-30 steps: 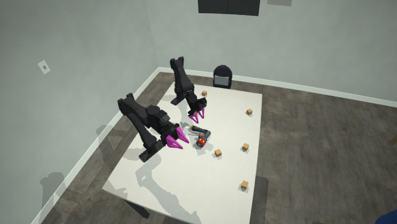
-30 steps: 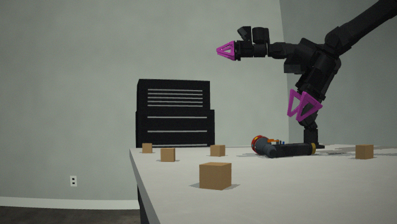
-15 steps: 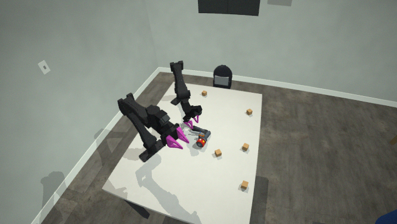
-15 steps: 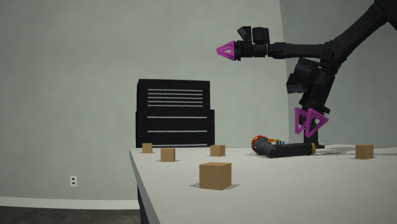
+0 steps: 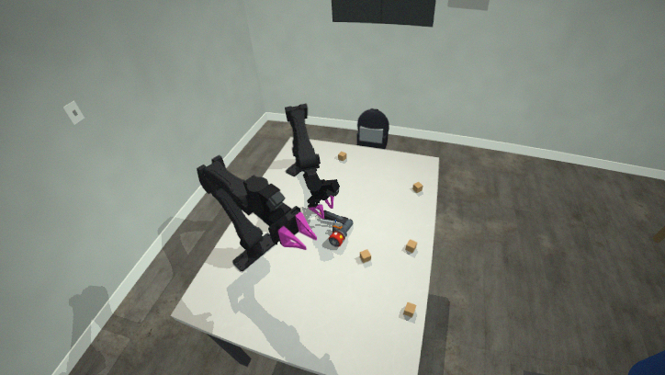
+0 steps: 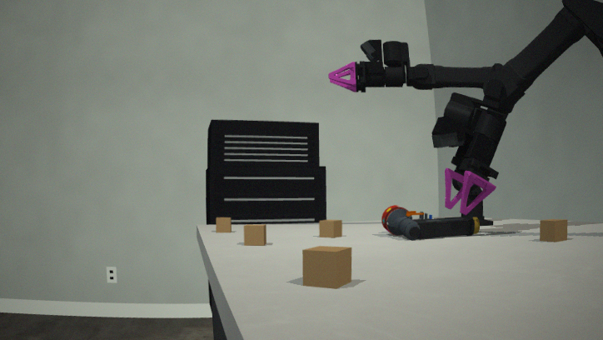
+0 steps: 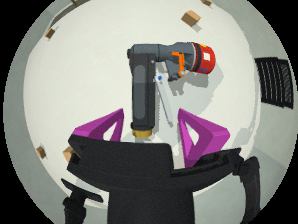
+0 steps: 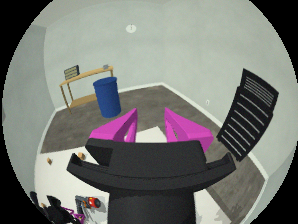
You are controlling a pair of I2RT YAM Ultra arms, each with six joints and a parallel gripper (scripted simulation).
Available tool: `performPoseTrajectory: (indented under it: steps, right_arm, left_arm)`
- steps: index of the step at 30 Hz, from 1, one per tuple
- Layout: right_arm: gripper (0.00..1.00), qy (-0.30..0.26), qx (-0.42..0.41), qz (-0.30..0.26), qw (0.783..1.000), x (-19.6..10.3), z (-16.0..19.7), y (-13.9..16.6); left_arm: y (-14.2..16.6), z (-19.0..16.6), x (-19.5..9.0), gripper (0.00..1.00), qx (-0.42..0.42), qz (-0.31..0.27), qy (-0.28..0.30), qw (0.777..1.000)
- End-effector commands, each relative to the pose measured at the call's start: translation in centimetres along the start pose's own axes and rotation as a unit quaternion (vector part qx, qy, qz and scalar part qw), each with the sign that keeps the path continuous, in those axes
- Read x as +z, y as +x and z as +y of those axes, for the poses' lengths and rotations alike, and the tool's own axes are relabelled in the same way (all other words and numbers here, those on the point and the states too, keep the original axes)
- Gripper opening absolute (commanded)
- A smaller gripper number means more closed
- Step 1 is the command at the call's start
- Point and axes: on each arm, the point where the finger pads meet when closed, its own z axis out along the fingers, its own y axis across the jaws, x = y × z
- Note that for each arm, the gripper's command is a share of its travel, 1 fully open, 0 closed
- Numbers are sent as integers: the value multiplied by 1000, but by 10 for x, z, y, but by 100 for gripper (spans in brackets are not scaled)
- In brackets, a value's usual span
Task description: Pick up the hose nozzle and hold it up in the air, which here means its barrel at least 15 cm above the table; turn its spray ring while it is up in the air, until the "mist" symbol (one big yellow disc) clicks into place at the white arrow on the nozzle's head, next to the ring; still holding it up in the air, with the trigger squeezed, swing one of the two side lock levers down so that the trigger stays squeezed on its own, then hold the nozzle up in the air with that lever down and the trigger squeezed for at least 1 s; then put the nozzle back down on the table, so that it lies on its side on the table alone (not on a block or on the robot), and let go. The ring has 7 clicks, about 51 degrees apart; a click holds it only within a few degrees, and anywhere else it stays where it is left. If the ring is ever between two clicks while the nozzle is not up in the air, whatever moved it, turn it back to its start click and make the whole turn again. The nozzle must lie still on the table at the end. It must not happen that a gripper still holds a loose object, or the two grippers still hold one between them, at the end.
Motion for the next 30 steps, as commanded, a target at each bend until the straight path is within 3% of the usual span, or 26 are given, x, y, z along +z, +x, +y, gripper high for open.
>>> performPoseTrajectory:
  steps: [1,6,13,16,25,29,30]
  right_arm:
    - [38,4,1,-32,999,-1,-3,-26]
    - [38,4,1,-32,999,-1,-3,-26]
    - [38,4,1,-32,999,-1,-3,-26]
    - [38,4,1,-32,999,-1,-3,-26]
    - [38,4,1,-32,999,-1,-3,-26]
    - [38,4,1,-32,999,-1,-3,-26]
    - [38,4,1,-32,999,-1,-3,-26]
  left_arm:
    - [5,8,14,77,2,2,-5,1000]
    - [-12,-5,10,77,-3,-18,13,1000]
    - [2,7,28,77,1,-3,-1,1000]
    - [-10,-3,18,77,-2,-16,10,1000]
    - [-3,4,41,77,-1,-10,4,1000]
    - [-18,-11,24,77,-4,-28,23,999]
    - [-20,-10,23,35,-6,-30,23,999]
